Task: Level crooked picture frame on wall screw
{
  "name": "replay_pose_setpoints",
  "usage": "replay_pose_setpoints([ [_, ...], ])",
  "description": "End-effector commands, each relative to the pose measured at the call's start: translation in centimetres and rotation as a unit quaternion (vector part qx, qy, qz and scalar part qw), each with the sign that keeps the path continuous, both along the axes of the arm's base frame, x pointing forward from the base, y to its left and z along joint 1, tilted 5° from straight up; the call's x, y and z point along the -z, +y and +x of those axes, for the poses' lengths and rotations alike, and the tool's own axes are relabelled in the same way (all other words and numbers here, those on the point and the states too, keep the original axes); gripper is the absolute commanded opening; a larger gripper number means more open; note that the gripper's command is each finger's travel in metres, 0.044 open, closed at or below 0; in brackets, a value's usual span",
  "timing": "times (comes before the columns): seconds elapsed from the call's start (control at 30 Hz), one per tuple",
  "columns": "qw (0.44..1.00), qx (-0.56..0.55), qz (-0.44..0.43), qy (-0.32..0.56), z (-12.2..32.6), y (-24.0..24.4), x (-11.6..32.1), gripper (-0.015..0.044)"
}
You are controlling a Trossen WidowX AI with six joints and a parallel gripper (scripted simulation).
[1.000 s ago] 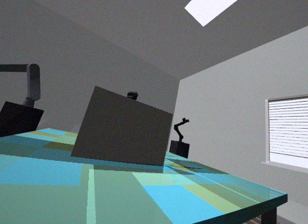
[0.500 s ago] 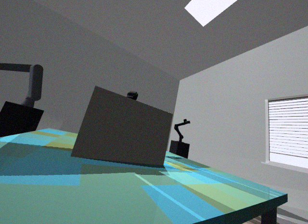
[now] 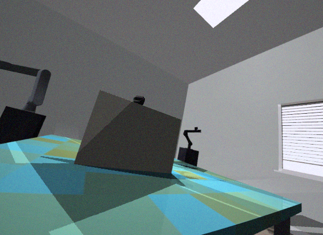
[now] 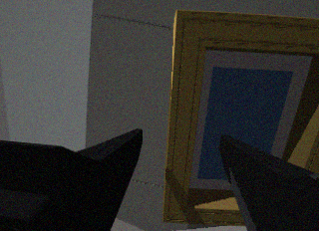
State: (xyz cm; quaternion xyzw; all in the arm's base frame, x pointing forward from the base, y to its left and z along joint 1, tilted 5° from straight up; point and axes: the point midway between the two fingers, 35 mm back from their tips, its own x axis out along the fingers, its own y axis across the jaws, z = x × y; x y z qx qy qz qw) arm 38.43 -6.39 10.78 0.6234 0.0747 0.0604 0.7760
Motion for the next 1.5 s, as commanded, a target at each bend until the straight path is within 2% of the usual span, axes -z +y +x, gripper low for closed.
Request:
replay_pose_setpoints([
  [0.0, 1.0, 0.001, 0.003, 0.001, 0.8, 0.2, 0.1, 0.026],
  [0.3, 1.0, 0.001, 0.003, 0.001, 2.1, 0.5, 0.1, 0.026],
  [1.43, 1.0, 0.001, 0.003, 0.001, 2.1, 0.5, 0.2, 0.026],
  [1.47, 1.0, 0.001, 0.003, 0.001, 2.1, 0.5, 0.2, 0.0234],
])
